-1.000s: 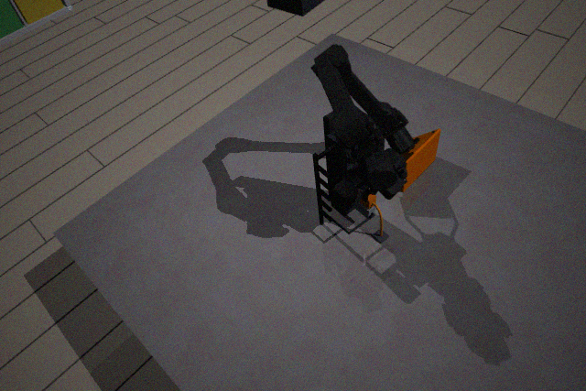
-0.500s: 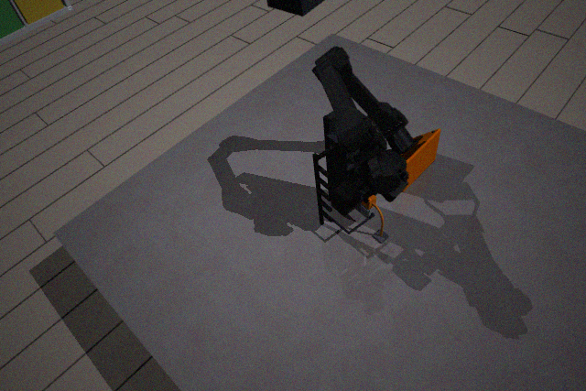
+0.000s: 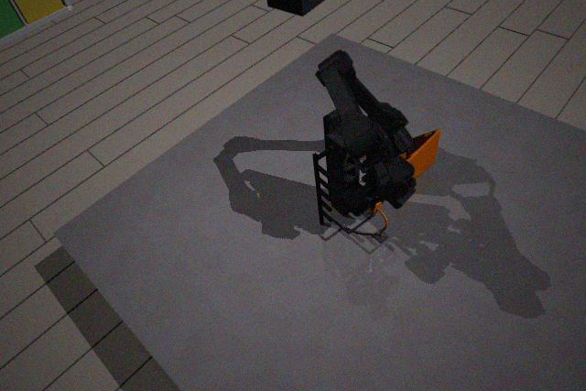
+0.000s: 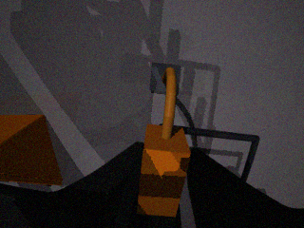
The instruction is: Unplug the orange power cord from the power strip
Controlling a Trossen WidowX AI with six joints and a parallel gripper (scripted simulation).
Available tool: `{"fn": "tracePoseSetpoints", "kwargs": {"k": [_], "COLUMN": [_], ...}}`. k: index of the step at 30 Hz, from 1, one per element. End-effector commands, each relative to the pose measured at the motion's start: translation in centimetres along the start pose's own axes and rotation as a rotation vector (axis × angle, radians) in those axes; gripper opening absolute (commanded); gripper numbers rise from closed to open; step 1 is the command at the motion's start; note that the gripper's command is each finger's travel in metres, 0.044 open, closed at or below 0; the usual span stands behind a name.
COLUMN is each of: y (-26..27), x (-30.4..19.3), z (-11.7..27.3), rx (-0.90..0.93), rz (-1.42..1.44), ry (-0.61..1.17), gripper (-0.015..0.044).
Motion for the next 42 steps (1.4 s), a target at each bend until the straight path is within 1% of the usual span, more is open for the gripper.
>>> {"fn": "tracePoseSetpoints", "kwargs": {"k": [1, 4, 17, 21, 26, 42], "y": [0.5, 0.6, 0.6, 0.7, 1.4, 1.4], "x": [1.6, 2.0, 1.4, 3.0, 7.1, 7.2], "z": [0.8, 0.9, 0.5, 1.0, 1.9, 2.0], "rx": [-0.015, -0.016, -0.018, -0.018, -0.018, -0.018], "rz": [0.01, 0.01, 0.012, 0.012, 0.011, 0.011], "ry": [-0.027, -0.027, -0.026, -0.028, -0.031, -0.031], "gripper": [0.0, 0.0, 0.0341, 0.044, 0.044, 0.044]}}
Point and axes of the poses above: the point midway between the two fingers, 35 mm back from their tips, its own z axis back along the fingers, its own y axis across the jaws, x = y × z, the point moved 9 cm from there along z, back along the fingers, and after that the axes turned 7 degrees about -z, right-handed, at the moved point
